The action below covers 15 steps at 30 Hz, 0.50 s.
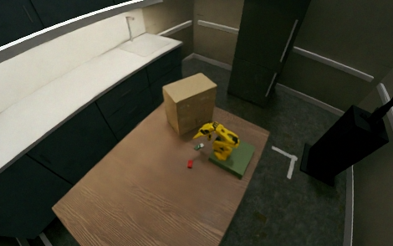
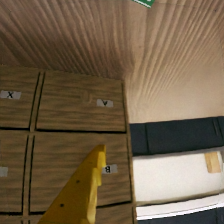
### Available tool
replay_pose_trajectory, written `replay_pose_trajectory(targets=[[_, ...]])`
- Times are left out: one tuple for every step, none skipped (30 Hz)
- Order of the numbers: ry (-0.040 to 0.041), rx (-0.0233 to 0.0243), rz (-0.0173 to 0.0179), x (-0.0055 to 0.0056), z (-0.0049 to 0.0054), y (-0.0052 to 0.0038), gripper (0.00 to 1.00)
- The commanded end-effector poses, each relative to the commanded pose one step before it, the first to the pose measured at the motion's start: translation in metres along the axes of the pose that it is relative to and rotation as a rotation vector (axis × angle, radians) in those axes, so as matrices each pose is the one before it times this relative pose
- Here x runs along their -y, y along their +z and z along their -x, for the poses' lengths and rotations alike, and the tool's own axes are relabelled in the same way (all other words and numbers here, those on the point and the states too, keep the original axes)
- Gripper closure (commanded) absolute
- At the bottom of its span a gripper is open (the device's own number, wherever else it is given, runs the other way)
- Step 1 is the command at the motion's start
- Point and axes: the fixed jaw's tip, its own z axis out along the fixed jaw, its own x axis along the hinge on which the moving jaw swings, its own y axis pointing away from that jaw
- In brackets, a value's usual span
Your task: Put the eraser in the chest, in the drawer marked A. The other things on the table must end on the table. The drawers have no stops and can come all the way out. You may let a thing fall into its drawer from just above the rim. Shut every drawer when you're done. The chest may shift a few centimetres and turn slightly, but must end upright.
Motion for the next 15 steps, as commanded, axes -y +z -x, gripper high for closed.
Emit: replay_pose_trajectory(targets=[[-0.01606,-0.02593,-0.00897,0.00212,-0.00401,-0.002001,0.5],[0.0,0.00001,0.0,0.0,0.0,0.0,0.5],[0.0,-0.00001,0.0,0.0,0.0,0.0,0.5],[0.0,0.00001,0.0,0.0,0.0,0.0,0.5],[0.0,-0.00001,0.0,0.0,0.0,0.0,0.5],[0.0,0.00001,0.0,0.0,0.0,0.0,0.5],[0.0,-0.00001,0.0,0.0,0.0,0.0,0.5],[0.0,0.00001,0.0,0.0,0.0,0.0,0.5],[0.0,-0.00001,0.0,0.0,0.0,0.0,0.5],[0.0,0.0,0.0,0.0,0.0,0.0,0.5],[0.0,0.0,0.0,0.0,0.0,0.0,0.5],[0.00151,-0.01121,0.00236,-0.00071,-0.00081,0.002247,0.51],[0.00148,-0.01122,0.00241,-0.00072,-0.00074,0.002213,0.51],[0.00144,-0.01121,0.00247,-0.00073,-0.00067,0.002179,0.52],[0.00141,-0.01121,0.00252,-0.00074,-0.00061,0.002141,0.53]])
